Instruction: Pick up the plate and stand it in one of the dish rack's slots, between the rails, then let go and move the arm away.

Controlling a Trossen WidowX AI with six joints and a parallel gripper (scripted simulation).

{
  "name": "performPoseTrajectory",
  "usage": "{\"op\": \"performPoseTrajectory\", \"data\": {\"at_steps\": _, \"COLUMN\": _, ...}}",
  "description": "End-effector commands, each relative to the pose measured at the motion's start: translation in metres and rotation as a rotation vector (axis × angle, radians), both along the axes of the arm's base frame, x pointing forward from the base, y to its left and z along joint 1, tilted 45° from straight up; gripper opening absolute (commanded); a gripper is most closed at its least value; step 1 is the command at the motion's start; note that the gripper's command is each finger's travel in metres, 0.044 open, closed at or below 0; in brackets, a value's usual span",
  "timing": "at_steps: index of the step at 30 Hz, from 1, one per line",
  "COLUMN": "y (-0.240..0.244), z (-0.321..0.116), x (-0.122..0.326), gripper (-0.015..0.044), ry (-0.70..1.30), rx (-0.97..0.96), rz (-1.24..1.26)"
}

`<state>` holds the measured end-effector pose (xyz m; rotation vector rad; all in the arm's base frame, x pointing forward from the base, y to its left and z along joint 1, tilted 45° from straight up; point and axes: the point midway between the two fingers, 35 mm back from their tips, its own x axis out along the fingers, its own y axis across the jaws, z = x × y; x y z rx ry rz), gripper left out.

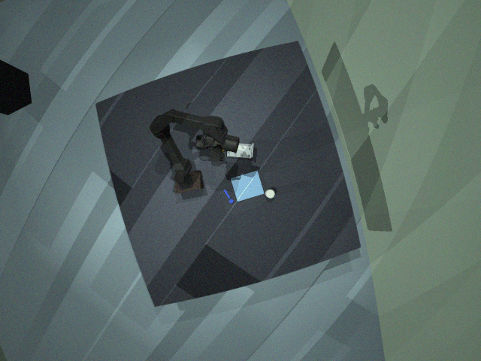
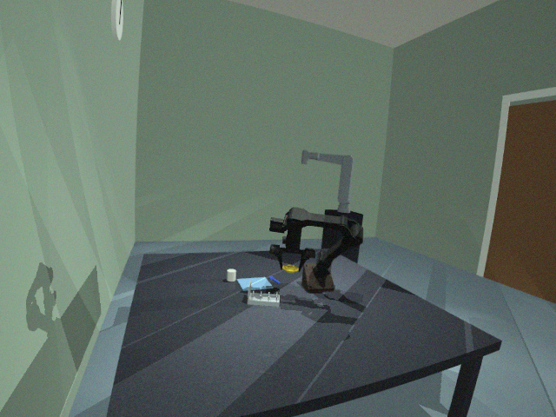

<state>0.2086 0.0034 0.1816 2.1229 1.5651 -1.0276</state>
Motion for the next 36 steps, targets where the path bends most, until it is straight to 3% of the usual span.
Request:
{"op": "performPoseTrajectory", "data": {"at_steps": 1, "y": 0.003, "z": 0.000, "x": -0.003, "gripper": 0.0000, "ry": 0.022, "rx": 0.010, "rz": -0.020}}
{"op": "performPoseTrajectory", "data": {"at_steps": 36, "y": 0.008, "z": -0.095, "x": 0.005, "gripper": 0.0000, "ry": -0.232, "rx": -0.776, "rz": 0.509}}
